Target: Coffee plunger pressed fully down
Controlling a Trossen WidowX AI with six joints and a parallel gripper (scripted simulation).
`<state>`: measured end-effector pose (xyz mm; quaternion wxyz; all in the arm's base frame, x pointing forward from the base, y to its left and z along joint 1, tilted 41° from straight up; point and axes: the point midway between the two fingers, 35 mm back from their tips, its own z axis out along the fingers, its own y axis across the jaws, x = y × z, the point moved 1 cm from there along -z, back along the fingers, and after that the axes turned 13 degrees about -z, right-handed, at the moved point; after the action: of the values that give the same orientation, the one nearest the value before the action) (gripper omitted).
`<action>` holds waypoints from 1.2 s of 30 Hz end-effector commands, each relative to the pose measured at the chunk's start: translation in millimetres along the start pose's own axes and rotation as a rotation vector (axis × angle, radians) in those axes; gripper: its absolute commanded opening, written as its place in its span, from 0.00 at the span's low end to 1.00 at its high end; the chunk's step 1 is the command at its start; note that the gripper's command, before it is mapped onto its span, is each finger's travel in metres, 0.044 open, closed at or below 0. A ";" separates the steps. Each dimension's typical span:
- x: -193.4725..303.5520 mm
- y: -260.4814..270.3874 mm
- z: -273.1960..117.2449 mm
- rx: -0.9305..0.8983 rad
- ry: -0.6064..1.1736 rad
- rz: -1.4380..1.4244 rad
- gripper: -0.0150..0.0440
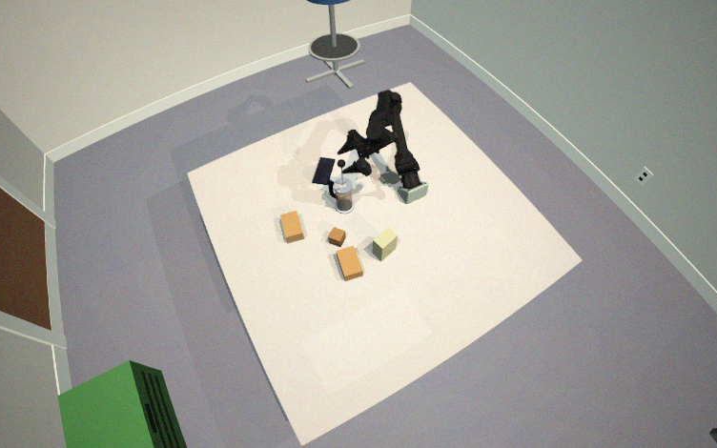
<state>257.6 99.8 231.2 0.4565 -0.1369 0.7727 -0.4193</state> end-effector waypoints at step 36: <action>16.5 7.0 14.1 -0.010 0.011 -0.002 0.47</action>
<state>260.5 94.0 224.5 0.4635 -0.1343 0.7714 -0.4149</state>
